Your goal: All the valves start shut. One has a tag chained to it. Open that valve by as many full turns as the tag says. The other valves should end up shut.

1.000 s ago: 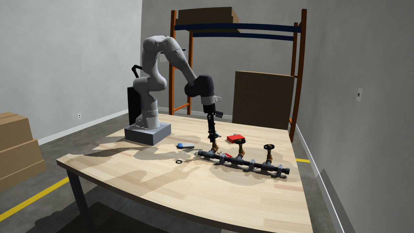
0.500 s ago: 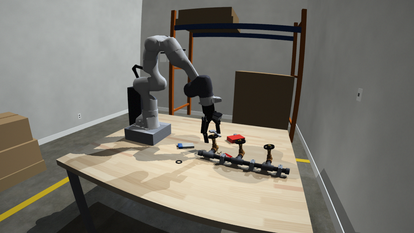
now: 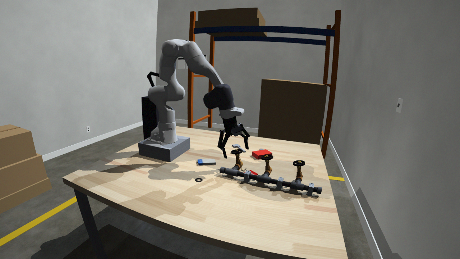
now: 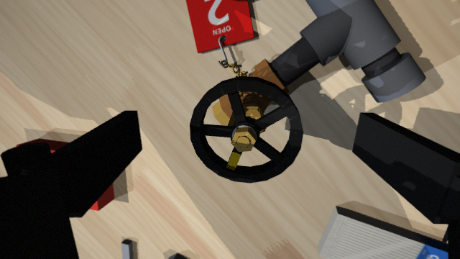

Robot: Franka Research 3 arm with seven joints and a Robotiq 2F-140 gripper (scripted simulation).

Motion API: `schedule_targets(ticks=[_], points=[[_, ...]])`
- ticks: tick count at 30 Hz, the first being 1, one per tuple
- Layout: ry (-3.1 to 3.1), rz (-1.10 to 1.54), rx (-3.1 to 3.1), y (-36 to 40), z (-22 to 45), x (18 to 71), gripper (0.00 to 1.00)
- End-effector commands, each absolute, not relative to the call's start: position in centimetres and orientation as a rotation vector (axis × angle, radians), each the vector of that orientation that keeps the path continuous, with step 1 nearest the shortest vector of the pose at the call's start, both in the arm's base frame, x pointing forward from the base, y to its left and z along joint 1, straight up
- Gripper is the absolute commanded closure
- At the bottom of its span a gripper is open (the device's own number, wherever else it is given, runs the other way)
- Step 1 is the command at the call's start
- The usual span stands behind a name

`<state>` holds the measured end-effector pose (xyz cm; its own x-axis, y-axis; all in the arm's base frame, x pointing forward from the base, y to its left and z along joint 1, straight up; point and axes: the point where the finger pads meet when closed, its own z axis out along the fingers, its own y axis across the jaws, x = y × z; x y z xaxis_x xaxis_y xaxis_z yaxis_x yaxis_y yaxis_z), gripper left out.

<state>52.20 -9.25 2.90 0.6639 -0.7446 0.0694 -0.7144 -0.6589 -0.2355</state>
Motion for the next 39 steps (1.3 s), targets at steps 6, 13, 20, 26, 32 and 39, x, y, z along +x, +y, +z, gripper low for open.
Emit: schedule_targets(ticks=[6,13,20,26,32,39], points=[[1.739,-0.219,-2.352,-9.37,3.08,52.50,0.00],[1.989,-0.202,-2.116,-9.37,3.08,52.50,0.00],[2.147,-0.191,-1.944,-9.37,3.08,52.50,0.00],[2.356,-0.177,-1.685,-9.37,3.08,52.50,0.00],[2.496,-0.167,-1.495,-9.37,3.08,52.50,0.00],[2.629,-0.157,-1.317,-9.37,3.08,52.50,0.00]])
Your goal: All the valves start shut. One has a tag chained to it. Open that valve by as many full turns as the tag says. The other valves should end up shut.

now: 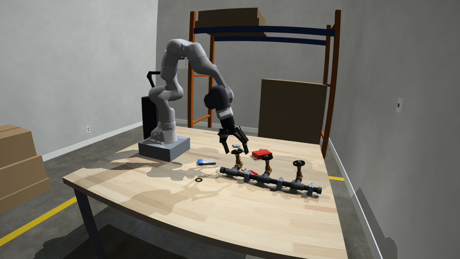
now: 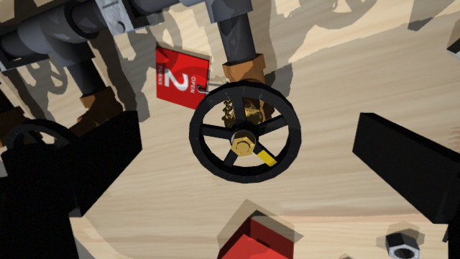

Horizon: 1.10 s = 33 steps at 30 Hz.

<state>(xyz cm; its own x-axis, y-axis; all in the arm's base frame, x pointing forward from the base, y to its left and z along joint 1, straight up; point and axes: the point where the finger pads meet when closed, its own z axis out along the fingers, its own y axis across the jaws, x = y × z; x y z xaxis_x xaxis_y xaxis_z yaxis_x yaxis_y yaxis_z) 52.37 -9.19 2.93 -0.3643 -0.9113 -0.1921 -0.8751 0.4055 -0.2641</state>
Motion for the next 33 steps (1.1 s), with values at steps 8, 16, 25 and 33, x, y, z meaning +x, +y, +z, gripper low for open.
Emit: schedule_targets(ticks=[8,16,25,33], points=[[2.734,-0.152,-1.203,-9.37,3.08,52.50,0.00],[2.734,-0.152,-1.203,-9.37,3.08,52.50,0.00],[2.734,-0.152,-1.203,-9.37,3.08,52.50,0.00],[2.734,-0.152,-1.203,-9.37,3.08,52.50,0.00]])
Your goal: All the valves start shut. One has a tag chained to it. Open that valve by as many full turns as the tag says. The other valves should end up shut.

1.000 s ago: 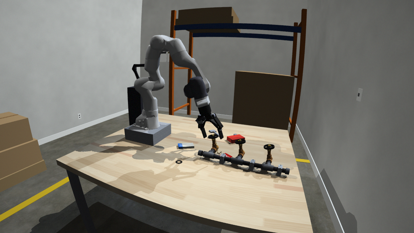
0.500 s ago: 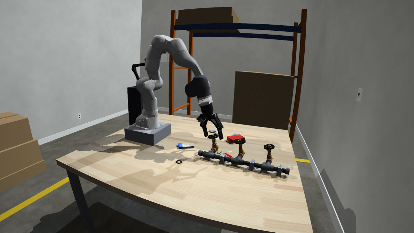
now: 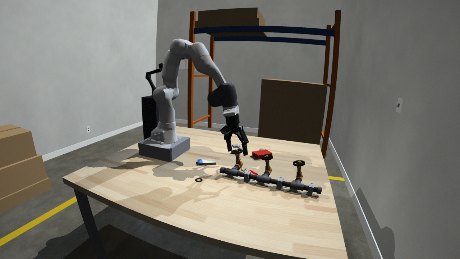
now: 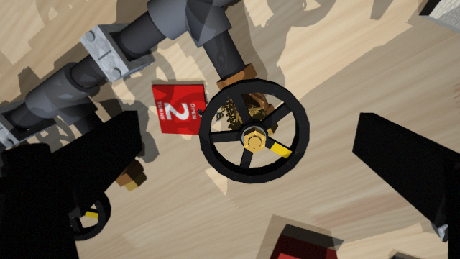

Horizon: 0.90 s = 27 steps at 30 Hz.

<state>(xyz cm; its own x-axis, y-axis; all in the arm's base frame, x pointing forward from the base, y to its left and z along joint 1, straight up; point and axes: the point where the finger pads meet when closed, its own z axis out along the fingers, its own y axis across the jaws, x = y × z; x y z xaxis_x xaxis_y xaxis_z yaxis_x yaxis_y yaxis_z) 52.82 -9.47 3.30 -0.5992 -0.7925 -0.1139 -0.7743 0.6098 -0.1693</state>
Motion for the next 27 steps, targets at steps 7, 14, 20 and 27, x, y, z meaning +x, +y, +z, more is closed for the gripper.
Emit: schedule_targets(ticks=[7,14,20,27], points=[[2.734,-0.152,-1.203,-9.37,3.08,52.50,0.00],[2.734,-0.152,-1.203,-9.37,3.08,52.50,0.00],[2.734,-0.152,-1.203,-9.37,3.08,52.50,0.90],[2.734,-0.152,-1.203,-9.37,3.08,52.50,0.90]])
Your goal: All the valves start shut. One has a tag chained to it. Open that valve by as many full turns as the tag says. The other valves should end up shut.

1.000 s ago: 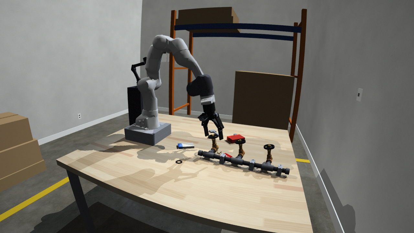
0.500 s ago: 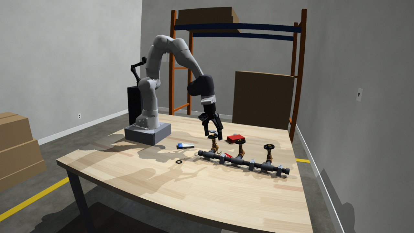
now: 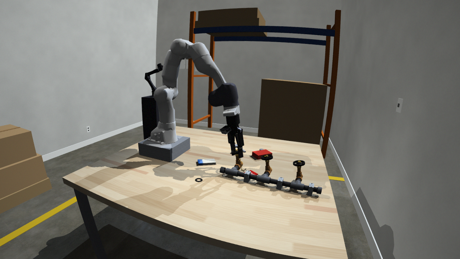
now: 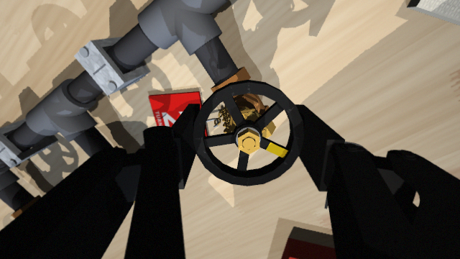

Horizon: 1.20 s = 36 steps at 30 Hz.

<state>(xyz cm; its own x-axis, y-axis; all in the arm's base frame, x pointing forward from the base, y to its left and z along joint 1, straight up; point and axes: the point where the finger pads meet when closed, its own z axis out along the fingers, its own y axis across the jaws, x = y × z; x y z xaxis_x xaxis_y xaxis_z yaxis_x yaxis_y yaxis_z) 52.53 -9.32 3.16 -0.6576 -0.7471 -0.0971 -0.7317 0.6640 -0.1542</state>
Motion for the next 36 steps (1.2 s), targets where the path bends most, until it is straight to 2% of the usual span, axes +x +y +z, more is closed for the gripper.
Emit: schedule_targets(ticks=[1,23,36], points=[[2.734,-0.152,-1.203,-9.37,3.08,52.50,0.90],[2.715,-0.156,-1.251,-9.37,3.08,52.50,0.90],[2.473,-0.193,-1.711,-9.37,3.08,52.50,0.90]])
